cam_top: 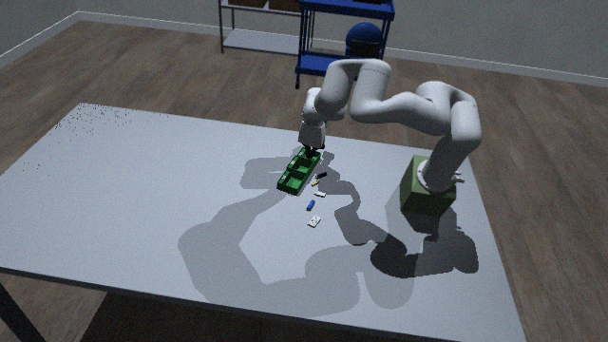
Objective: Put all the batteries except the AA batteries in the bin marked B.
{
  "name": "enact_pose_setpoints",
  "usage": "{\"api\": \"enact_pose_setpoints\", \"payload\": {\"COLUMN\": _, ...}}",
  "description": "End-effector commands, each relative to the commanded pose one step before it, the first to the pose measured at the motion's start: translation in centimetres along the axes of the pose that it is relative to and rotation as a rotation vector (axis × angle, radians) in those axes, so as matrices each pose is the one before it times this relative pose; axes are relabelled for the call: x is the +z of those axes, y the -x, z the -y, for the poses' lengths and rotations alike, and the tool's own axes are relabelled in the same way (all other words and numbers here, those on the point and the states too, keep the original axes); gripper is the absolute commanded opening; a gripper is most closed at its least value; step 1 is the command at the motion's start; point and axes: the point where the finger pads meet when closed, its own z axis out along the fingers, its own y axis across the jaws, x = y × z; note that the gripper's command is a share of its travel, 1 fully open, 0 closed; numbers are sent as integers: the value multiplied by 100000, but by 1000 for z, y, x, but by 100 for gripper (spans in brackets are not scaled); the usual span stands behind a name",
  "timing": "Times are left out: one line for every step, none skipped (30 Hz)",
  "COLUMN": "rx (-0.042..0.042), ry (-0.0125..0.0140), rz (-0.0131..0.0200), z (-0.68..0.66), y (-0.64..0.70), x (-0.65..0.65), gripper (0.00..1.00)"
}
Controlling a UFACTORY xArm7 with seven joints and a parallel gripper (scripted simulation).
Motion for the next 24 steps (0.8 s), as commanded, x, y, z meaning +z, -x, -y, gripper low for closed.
{"api": "enact_pose_setpoints", "payload": {"rx": 0, "ry": -412, "rz": -192, "z": 190, "y": -103, "x": 743, "gripper": 0}}
{"api": "enact_pose_setpoints", "payload": {"rx": 0, "ry": 0, "rz": 0, "z": 1, "y": 0, "x": 140, "gripper": 0}}
{"api": "enact_pose_setpoints", "payload": {"rx": 0, "ry": 0, "rz": 0, "z": 1, "y": 0, "x": 0, "gripper": 0}}
{"api": "enact_pose_setpoints", "payload": {"rx": 0, "ry": 0, "rz": 0, "z": 2, "y": -1, "x": 0, "gripper": 0}}
{"api": "enact_pose_setpoints", "payload": {"rx": 0, "ry": 0, "rz": 0, "z": 4, "y": -2, "x": 0, "gripper": 0}}
{"api": "enact_pose_setpoints", "payload": {"rx": 0, "ry": 0, "rz": 0, "z": 6, "y": -3, "x": 0, "gripper": 0}}
{"api": "enact_pose_setpoints", "payload": {"rx": 1, "ry": 0, "rz": 1, "z": 3, "y": 0, "x": -6, "gripper": 0}}
{"api": "enact_pose_setpoints", "payload": {"rx": -1, "ry": 0, "rz": 0, "z": 8, "y": -4, "x": 2, "gripper": 0}}
{"api": "enact_pose_setpoints", "payload": {"rx": 0, "ry": 0, "rz": 0, "z": 7, "y": -3, "x": 1, "gripper": 0}}
{"api": "enact_pose_setpoints", "payload": {"rx": 0, "ry": 0, "rz": 0, "z": 4, "y": -2, "x": 1, "gripper": 0}}
{"api": "enact_pose_setpoints", "payload": {"rx": 0, "ry": 0, "rz": 0, "z": 2, "y": -1, "x": 1, "gripper": 0}}
{"api": "enact_pose_setpoints", "payload": {"rx": 0, "ry": 0, "rz": 0, "z": 0, "y": 0, "x": 0, "gripper": 0}}
{"api": "enact_pose_setpoints", "payload": {"rx": 0, "ry": 0, "rz": 0, "z": 0, "y": 0, "x": 0, "gripper": 0}}
{"api": "enact_pose_setpoints", "payload": {"rx": 0, "ry": 0, "rz": 0, "z": -1, "y": 0, "x": 1, "gripper": 0}}
{"api": "enact_pose_setpoints", "payload": {"rx": 0, "ry": 0, "rz": 0, "z": -3, "y": 1, "x": 0, "gripper": 0}}
{"api": "enact_pose_setpoints", "payload": {"rx": 0, "ry": 0, "rz": 0, "z": -3, "y": 1, "x": 0, "gripper": 0}}
{"api": "enact_pose_setpoints", "payload": {"rx": 0, "ry": 0, "rz": 0, "z": -3, "y": 1, "x": 0, "gripper": 0}}
{"api": "enact_pose_setpoints", "payload": {"rx": 0, "ry": 0, "rz": 0, "z": 0, "y": 0, "x": 0, "gripper": 23}}
{"api": "enact_pose_setpoints", "payload": {"rx": 0, "ry": 0, "rz": 0, "z": 0, "y": 0, "x": 0, "gripper": 23}}
{"api": "enact_pose_setpoints", "payload": {"rx": 0, "ry": 0, "rz": 0, "z": 0, "y": 0, "x": 0, "gripper": 23}}
{"api": "enact_pose_setpoints", "payload": {"rx": 0, "ry": 0, "rz": 0, "z": 0, "y": 0, "x": 0, "gripper": 23}}
{"api": "enact_pose_setpoints", "payload": {"rx": 0, "ry": 0, "rz": 0, "z": 0, "y": 0, "x": 0, "gripper": 23}}
{"api": "enact_pose_setpoints", "payload": {"rx": 0, "ry": 0, "rz": 0, "z": 0, "y": 0, "x": 0, "gripper": 23}}
{"api": "enact_pose_setpoints", "payload": {"rx": 0, "ry": 0, "rz": 0, "z": 0, "y": 0, "x": 0, "gripper": 23}}
